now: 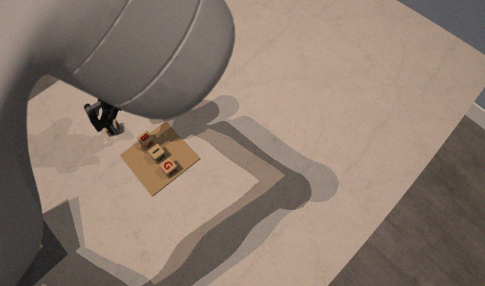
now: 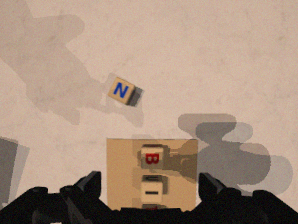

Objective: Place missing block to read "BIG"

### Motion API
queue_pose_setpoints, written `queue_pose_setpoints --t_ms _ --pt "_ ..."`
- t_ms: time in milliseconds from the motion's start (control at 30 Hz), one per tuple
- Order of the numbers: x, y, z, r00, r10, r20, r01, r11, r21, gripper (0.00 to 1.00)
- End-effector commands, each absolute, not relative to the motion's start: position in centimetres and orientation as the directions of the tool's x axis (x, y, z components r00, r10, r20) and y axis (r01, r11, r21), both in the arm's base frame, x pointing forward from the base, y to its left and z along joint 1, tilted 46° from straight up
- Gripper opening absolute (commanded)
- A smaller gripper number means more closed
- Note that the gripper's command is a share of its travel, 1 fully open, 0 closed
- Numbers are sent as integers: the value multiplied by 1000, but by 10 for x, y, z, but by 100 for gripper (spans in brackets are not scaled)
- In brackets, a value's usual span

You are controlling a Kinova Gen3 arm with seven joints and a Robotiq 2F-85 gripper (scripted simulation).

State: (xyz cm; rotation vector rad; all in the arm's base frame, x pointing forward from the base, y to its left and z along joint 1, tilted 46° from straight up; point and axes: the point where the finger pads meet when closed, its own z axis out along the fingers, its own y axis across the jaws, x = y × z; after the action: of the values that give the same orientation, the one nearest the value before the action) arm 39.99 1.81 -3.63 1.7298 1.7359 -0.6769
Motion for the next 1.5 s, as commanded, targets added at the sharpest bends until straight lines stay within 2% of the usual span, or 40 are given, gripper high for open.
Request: queue_pose_setpoints --t_ms 0,533,1467 --pt "402 29 -27 21 702 -711 998 31 61 100" --pt "398 72 15 21 702 -711 998 31 61 100" --pt "398 74 17 21 702 -711 998 31 61 100"
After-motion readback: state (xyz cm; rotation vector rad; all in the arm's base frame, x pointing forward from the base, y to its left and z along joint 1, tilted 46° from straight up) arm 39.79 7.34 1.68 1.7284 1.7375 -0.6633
